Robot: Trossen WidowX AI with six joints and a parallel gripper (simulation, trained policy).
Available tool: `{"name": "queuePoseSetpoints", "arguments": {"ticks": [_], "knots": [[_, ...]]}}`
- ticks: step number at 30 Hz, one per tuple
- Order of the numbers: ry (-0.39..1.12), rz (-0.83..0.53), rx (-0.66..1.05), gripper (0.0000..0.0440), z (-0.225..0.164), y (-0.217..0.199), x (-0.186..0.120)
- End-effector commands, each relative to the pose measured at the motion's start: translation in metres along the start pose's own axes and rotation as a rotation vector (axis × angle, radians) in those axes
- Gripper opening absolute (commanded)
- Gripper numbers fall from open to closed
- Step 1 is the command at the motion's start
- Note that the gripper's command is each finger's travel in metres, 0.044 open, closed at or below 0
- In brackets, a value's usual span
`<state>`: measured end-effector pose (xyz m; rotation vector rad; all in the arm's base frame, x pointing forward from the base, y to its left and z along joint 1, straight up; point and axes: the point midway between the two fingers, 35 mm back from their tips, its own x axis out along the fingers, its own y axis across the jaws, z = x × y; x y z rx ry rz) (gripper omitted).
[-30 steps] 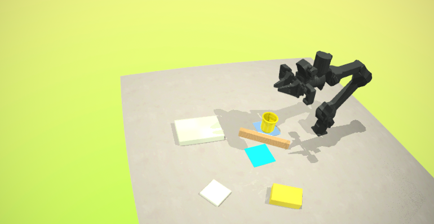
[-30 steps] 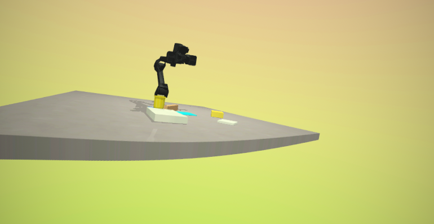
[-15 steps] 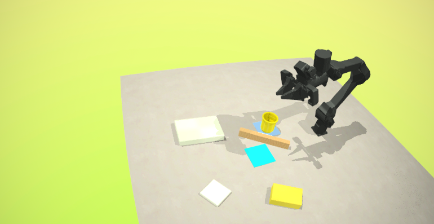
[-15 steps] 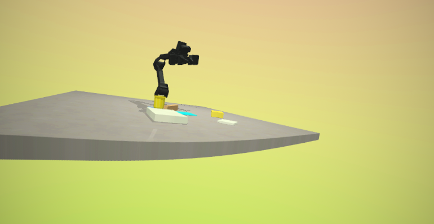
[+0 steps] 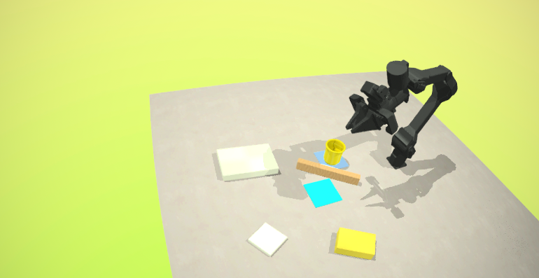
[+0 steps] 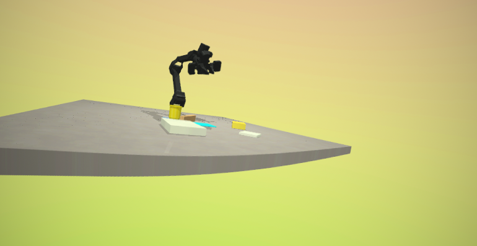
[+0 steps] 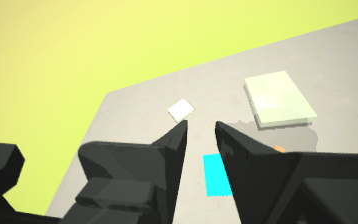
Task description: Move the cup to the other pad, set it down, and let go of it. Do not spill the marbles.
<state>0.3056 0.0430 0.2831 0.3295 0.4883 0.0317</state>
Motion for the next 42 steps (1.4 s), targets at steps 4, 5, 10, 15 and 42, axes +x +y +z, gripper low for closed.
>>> {"name": "queuePoseSetpoints", "arguments": {"ticks": [4, 5, 10, 15, 42], "knots": [[0.103, -0.034, 0.034, 0.0119, -0.009, 0.001, 0.004], [0.119, -0.04, 0.037, 0.0118, -0.01, 0.001, 0.005], [0.197, -0.069, 0.048, 0.0118, -0.018, 0.001, 0.006], [0.275, -0.101, 0.051, 0.012, -0.026, 0.0, 0.007], [0.66, -0.287, 0.01, 0.0126, -0.058, -0.021, -0.001]]}}
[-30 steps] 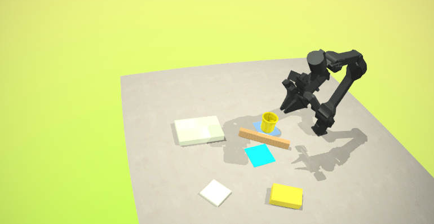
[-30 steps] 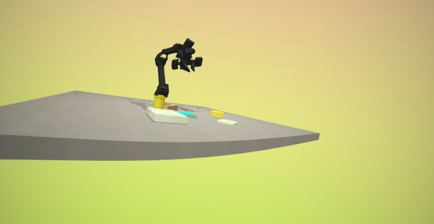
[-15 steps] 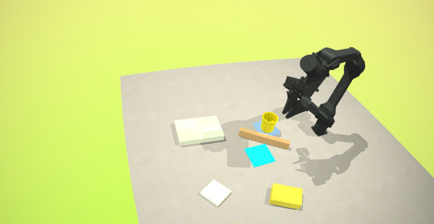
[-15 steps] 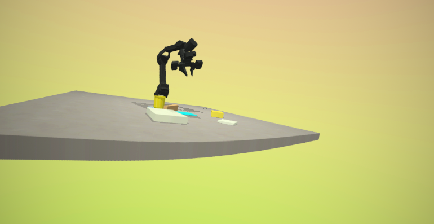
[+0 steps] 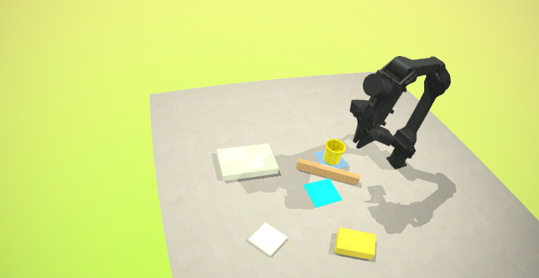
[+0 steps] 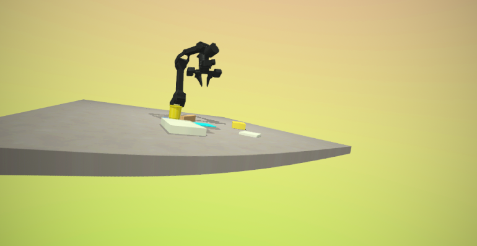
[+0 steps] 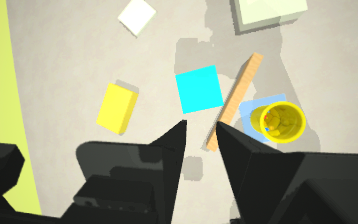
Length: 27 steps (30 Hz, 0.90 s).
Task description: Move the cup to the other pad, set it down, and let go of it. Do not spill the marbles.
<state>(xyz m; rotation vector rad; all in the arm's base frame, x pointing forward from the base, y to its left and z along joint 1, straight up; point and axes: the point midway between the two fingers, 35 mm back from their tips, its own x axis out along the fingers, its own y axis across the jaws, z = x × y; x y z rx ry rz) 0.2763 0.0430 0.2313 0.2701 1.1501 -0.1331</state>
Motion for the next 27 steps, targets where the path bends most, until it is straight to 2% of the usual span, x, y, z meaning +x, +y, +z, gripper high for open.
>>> {"name": "queuePoseSetpoints", "arguments": {"ticks": [1, 27], "knots": [[0.045, -0.033, -0.012, 0.0126, -0.001, -0.004, 0.003], [0.325, -0.194, -0.035, 0.014, -0.015, -0.04, 0.028]]}}
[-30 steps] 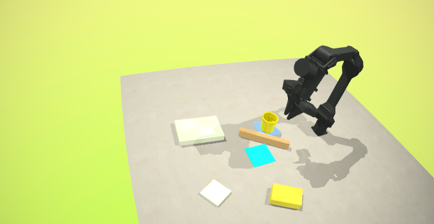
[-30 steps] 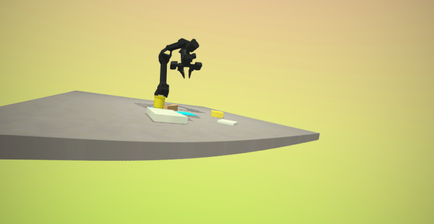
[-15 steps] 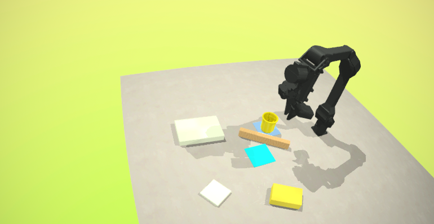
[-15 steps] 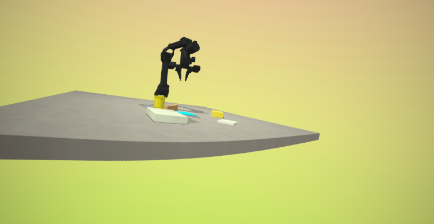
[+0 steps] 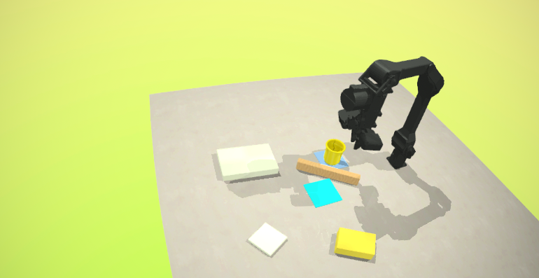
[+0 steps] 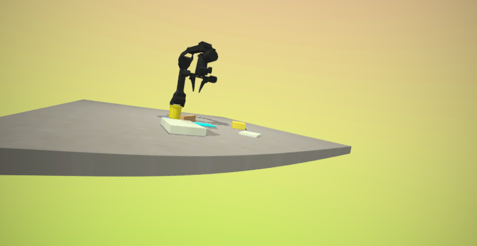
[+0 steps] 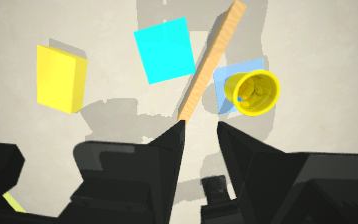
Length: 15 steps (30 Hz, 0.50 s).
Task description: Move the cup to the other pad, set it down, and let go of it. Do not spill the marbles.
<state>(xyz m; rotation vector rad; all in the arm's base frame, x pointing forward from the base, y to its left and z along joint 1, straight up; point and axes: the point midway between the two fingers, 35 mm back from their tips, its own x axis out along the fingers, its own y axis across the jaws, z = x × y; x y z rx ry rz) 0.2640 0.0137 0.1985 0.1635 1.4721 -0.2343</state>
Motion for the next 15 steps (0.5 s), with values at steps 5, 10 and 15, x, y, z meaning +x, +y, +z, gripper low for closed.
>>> {"name": "queuePoseSetpoints", "arguments": {"ticks": [5, 10, 15], "knots": [[0.057, -0.035, 0.006, 0.0147, 0.0, -0.01, 0.012], [0.084, -0.048, 0.014, 0.0156, -0.001, -0.016, 0.02], [0.107, -0.059, 0.022, 0.0163, -0.002, -0.022, 0.028]]}}
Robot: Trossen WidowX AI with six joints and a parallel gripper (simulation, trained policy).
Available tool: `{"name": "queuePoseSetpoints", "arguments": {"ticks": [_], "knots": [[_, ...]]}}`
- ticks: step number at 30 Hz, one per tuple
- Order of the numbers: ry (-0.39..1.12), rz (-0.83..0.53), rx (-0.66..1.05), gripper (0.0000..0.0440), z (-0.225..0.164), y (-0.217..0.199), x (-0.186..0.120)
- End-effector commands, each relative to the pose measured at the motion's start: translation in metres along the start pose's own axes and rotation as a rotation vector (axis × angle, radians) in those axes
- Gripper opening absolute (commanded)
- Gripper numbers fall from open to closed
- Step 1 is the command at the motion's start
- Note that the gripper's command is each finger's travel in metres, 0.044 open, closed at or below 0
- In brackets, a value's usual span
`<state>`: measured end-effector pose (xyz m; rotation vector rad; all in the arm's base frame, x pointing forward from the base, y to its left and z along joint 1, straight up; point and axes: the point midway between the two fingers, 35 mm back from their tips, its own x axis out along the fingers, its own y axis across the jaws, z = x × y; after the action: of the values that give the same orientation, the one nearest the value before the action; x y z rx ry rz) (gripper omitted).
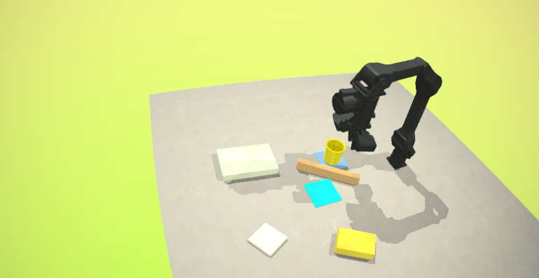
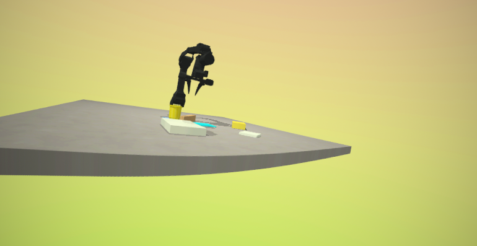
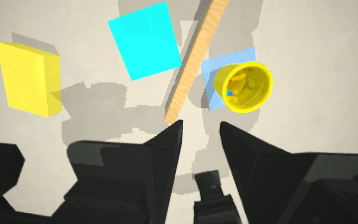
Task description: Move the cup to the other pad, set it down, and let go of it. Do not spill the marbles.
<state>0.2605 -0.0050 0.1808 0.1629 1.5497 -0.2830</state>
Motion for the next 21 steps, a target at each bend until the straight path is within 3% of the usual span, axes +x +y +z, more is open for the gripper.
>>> {"name": "queuePoseSetpoints", "arguments": {"ticks": [1, 21], "knots": [[0.036, -0.019, -0.001, 0.0164, -0.001, -0.005, 0.012], [0.111, -0.046, -0.019, 0.0174, -0.002, -0.028, 0.055]]}}
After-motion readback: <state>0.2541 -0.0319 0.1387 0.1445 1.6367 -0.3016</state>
